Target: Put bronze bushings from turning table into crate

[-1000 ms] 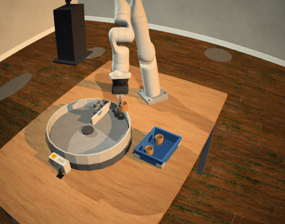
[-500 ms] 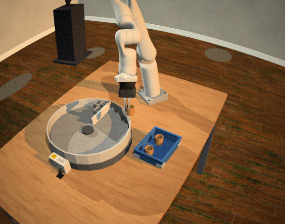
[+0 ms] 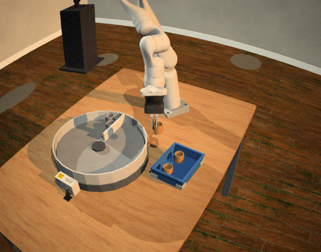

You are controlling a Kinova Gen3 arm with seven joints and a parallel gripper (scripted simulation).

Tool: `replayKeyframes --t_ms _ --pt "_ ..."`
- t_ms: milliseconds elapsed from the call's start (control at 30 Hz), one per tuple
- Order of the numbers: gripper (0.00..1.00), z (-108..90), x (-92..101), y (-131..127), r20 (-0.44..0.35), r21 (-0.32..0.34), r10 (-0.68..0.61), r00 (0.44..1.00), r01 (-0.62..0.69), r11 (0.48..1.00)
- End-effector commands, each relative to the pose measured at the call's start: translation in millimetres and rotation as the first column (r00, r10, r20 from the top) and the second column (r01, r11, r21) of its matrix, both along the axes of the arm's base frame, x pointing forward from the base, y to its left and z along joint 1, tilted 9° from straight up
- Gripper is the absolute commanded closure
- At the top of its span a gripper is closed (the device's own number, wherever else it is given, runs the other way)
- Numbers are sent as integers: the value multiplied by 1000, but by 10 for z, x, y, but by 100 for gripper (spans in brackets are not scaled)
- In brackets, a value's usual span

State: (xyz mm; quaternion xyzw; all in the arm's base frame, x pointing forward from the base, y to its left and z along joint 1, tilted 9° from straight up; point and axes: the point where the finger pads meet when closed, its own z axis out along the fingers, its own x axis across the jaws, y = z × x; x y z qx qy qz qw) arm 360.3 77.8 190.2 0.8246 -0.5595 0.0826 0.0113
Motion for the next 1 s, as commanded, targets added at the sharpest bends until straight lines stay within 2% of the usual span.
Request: replayKeyframes --t_ms 0,100,500,667,967 --pt "100 -11 49 208 0 3 10 1000 -10 1000" --pt "100 -33 129 509 0 3 10 1000 -10 1000" --pt "100 -33 129 509 0 3 10 1000 -10 1000" --pt "100 -64 270 999 2 2 7 1000 -7 1000" --pt "100 -64 270 999 2 2 7 1000 -7 1000"
